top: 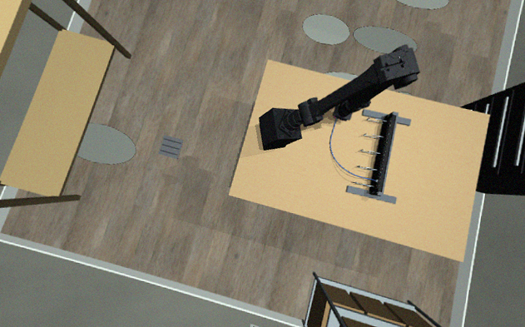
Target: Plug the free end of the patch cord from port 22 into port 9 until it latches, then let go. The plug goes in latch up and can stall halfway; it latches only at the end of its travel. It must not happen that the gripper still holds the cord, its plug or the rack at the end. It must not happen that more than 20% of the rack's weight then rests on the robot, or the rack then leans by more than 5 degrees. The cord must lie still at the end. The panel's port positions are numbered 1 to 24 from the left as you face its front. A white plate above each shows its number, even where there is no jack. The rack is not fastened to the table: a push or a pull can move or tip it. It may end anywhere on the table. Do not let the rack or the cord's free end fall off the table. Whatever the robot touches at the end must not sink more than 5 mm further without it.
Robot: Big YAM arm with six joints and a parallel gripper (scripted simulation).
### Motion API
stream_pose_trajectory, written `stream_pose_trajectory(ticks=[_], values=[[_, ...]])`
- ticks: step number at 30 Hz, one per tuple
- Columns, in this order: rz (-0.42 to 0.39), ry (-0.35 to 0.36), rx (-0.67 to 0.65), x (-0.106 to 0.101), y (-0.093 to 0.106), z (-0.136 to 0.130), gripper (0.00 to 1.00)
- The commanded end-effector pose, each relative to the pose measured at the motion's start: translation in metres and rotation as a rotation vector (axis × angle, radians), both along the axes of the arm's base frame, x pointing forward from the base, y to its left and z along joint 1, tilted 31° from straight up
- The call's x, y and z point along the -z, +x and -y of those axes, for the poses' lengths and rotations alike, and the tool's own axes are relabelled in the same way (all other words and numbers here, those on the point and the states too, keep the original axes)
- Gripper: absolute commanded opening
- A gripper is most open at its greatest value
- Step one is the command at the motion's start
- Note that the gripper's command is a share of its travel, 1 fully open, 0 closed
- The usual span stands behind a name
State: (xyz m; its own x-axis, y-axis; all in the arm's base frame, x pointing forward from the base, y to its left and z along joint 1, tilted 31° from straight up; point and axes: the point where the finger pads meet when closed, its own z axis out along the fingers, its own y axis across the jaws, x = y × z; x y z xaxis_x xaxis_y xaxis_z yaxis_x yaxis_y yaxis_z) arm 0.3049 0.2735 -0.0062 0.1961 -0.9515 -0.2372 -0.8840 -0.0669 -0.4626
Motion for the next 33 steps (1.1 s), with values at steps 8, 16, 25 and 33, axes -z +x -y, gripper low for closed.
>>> stream_pose_trajectory(ticks=[8,16,25,33], values=[[0.007,0.01,0.0,-0.0071,-0.0023,0.0031,0.36],[0.004,0.008,0.0,-0.0063,-0.0033,0.0039,0.36],[0.004,0.007,0.0,-0.0067,-0.0029,0.0034,0.36],[0.006,0.01,0.0,-0.0077,-0.0019,0.0025,0.36]])
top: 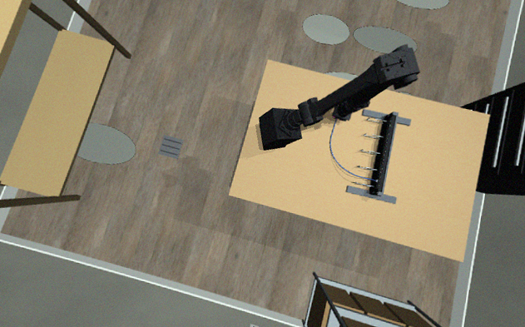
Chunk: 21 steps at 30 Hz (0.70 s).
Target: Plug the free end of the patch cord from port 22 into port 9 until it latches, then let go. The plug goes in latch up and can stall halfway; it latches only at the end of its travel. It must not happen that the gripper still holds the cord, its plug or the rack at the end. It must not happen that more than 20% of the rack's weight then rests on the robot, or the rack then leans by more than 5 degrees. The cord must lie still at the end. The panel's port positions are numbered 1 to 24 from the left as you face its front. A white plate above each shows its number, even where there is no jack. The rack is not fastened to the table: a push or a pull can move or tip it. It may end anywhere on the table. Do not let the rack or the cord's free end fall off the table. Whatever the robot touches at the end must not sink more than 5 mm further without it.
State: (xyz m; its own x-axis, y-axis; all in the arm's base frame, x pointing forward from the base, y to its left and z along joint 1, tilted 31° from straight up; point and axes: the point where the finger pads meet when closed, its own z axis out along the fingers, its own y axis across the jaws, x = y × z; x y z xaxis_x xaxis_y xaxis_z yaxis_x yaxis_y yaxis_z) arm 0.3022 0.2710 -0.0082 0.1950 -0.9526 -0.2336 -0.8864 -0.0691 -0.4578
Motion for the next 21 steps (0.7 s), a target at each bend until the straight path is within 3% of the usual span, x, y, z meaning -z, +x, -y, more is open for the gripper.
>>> stream_pose_trajectory(ticks=[1,21], values=[[0.012,0.015,0.0,-0.0099,0.0009,-0.0003,0.36],[0.025,0.028,0.0,-0.0165,0.0078,-0.0072,0.36]])
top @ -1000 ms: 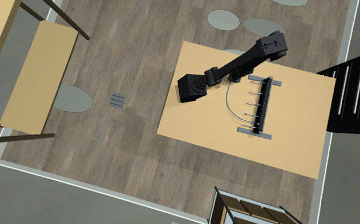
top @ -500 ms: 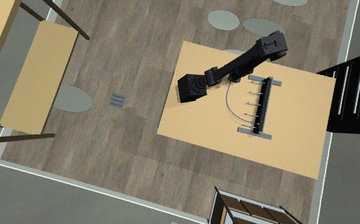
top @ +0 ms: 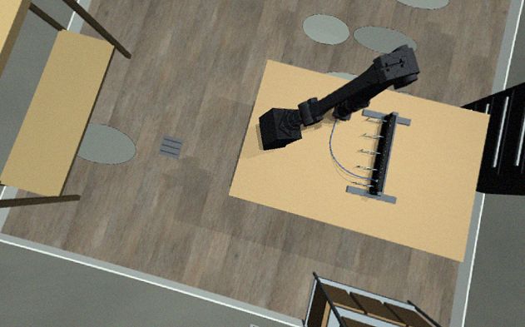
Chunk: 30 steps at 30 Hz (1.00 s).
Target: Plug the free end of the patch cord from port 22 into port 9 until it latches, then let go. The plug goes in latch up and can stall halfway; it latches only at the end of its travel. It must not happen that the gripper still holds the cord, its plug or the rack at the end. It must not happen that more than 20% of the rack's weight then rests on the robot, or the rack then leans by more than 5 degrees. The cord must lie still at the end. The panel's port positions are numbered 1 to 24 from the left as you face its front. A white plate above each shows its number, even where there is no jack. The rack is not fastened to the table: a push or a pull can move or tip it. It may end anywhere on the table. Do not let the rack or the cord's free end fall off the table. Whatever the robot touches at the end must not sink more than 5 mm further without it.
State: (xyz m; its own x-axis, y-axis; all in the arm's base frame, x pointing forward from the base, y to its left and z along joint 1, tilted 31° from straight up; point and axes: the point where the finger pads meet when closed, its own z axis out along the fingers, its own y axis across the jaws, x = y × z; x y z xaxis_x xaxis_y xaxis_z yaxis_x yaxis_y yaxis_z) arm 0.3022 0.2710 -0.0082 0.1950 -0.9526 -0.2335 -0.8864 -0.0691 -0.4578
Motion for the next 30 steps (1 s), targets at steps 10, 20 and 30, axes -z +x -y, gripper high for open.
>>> stream_pose_trajectory(ticks=[10,20,30], values=[[0.028,0.031,0.0,-0.018,0.0092,-0.0088,0.36],[0.029,0.033,0.001,-0.0188,0.01,-0.0098,0.36],[0.023,0.027,0.001,-0.0161,0.0075,-0.0075,0.36]])
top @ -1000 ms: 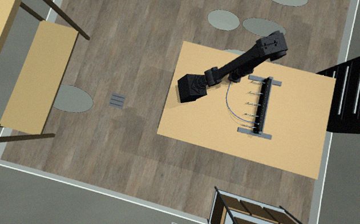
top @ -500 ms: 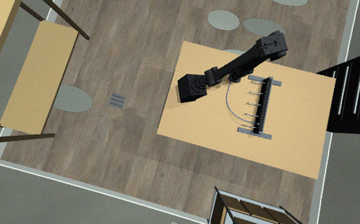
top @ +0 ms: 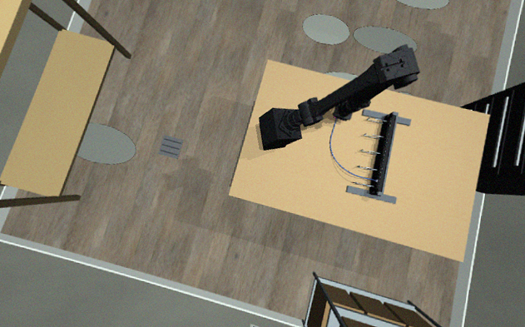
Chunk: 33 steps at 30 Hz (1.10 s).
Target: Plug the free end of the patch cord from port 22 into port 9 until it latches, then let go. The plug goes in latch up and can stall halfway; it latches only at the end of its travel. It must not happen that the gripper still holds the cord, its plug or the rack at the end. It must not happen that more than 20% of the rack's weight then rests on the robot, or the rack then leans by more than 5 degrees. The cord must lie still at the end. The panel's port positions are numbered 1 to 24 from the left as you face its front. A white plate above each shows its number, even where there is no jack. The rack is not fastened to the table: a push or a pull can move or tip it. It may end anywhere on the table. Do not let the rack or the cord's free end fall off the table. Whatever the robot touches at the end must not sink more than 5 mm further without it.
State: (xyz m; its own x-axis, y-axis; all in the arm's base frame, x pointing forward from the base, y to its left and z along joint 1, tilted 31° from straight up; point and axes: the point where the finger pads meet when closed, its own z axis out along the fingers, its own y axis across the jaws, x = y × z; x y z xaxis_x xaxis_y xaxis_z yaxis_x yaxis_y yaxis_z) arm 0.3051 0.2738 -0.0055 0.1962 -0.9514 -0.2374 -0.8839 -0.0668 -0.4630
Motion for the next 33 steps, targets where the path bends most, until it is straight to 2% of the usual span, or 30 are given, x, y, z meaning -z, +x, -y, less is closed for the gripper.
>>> stream_pose_trajectory(ticks=[1,33], values=[[0.017,0.021,0.001,-0.013,0.004,-0.004,0.36],[-0.007,0.0,0.001,-0.001,-0.005,0.004,0.36]])
